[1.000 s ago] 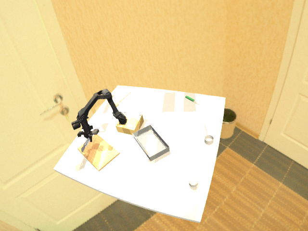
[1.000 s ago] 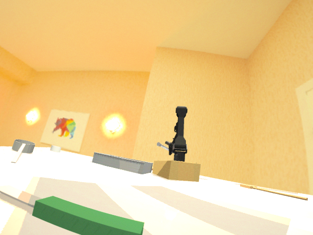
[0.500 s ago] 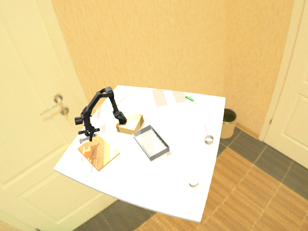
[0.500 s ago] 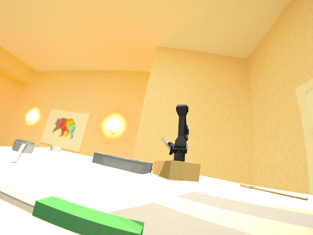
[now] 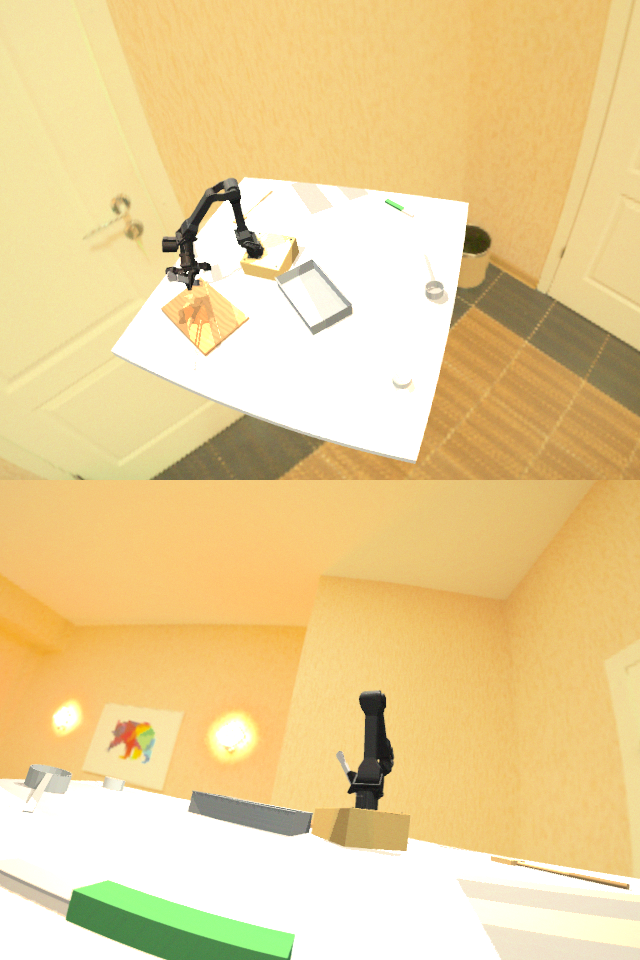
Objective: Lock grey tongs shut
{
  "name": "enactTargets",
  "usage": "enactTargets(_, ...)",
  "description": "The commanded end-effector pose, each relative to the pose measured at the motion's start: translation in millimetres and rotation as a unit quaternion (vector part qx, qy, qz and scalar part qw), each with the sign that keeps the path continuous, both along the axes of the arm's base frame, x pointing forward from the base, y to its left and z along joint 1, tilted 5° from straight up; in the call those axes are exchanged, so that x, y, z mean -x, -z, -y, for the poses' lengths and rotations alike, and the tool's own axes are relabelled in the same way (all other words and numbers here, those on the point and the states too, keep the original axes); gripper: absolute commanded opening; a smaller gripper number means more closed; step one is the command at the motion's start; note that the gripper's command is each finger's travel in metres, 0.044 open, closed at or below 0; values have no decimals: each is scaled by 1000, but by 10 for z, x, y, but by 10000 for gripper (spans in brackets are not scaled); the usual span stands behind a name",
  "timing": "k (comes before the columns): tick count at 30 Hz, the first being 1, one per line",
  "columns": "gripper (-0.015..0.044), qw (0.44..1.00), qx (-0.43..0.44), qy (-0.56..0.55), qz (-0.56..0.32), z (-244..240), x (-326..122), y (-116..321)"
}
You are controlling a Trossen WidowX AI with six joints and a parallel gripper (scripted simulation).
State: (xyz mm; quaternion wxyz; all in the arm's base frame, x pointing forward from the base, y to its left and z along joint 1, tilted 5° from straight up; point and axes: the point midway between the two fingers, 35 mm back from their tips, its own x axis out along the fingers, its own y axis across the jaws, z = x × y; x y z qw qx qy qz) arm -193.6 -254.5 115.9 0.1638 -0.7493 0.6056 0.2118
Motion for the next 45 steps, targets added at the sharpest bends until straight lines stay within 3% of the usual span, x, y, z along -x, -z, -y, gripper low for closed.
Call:
enactTargets(1,-150,1000,11,-4,-5,-1,-9,-31)
enactTargets(32,-150,1000,9,-4,-5,2,-8,-30)
enactTargets(45,-150,992,-122,2,-3,179,25,17)
